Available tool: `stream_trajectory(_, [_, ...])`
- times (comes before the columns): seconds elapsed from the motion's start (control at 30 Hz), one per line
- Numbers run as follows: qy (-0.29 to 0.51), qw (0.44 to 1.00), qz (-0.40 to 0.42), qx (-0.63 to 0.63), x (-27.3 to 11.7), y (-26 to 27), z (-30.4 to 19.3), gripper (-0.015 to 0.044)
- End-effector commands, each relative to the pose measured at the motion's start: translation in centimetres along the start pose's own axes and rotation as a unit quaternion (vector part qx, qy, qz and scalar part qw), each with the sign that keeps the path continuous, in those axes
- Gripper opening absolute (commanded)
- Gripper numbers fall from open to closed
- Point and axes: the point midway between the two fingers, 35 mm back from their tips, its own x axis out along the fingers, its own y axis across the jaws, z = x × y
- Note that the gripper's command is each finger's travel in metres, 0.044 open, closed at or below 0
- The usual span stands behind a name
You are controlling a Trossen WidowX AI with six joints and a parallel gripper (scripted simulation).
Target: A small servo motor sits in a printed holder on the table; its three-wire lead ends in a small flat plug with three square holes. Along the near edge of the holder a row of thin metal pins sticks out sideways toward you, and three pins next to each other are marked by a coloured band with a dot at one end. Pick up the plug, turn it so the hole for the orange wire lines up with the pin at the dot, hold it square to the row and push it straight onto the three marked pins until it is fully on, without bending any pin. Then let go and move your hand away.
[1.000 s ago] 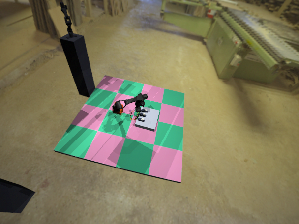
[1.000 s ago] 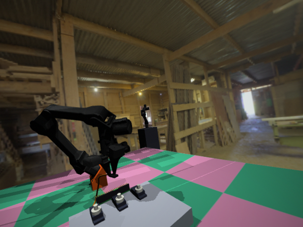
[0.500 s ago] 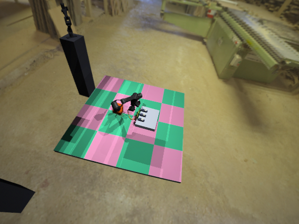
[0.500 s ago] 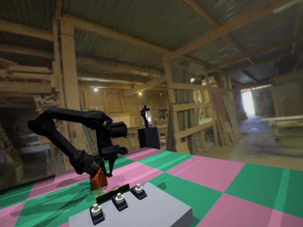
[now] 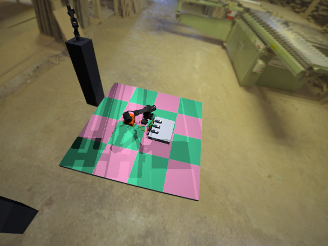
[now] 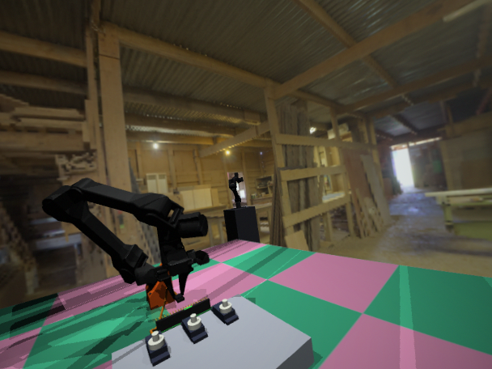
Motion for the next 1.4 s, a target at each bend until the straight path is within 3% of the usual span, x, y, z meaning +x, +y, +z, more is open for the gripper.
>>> stream_trajectory(0.0, [-0.003,1.000,0.000,0.000,0.1,0.0,1.2,0.0000])
stream_trajectory(1.37, [-0.004,1.000,-0.001,0.001,-0.1,-0.1,5.3,0.0000])
